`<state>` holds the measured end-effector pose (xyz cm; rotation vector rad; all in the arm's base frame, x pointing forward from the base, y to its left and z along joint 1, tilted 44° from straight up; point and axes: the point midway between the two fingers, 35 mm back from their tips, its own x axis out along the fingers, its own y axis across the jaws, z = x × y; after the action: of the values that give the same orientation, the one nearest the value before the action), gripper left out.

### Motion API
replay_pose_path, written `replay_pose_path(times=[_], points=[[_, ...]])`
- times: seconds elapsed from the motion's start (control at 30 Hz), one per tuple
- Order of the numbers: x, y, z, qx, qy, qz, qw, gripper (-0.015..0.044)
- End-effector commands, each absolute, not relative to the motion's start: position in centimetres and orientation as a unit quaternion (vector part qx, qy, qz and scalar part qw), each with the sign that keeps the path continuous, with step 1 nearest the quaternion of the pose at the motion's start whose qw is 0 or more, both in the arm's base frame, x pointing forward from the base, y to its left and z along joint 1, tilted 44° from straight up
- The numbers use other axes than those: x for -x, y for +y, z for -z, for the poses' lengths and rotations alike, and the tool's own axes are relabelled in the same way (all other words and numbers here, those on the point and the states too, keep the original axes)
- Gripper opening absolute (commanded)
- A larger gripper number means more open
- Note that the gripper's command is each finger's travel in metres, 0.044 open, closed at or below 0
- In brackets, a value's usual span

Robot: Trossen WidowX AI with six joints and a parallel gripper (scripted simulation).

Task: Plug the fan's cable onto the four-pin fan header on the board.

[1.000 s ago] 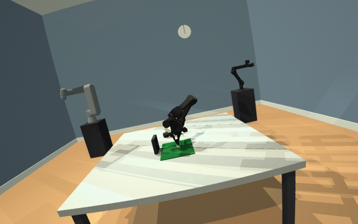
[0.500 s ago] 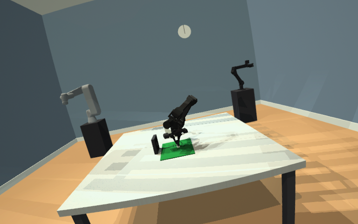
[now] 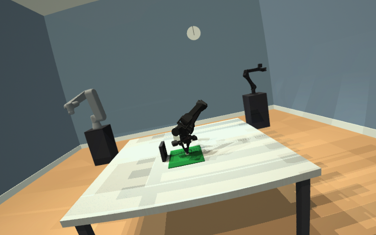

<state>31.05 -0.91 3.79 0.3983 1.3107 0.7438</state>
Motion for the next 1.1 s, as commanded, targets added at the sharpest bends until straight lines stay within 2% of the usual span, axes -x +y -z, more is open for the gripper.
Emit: replay_pose_path(times=[0.0,0.2,0.47,0.67,0.97,1.07], points=[[-31.1,-0.9,-3.8,-0.179,0.591,-0.336,0.711,0.0105],[-31.1,-0.9,-3.8,-0.179,0.591,-0.336,0.711,0.026],[-30.7,-4.6,-7.6,-0.18,0.592,-0.334,0.711,0.026],[-30.4,-4.8,-7.7,-0.18,0.592,-0.334,0.711,0.026],[-19.5,-4.6,-6.9,-0.181,0.595,-0.333,0.709,0.026],[-18.6,-4.4,-6.8,-0.181,0.594,-0.334,0.709,0.026]])
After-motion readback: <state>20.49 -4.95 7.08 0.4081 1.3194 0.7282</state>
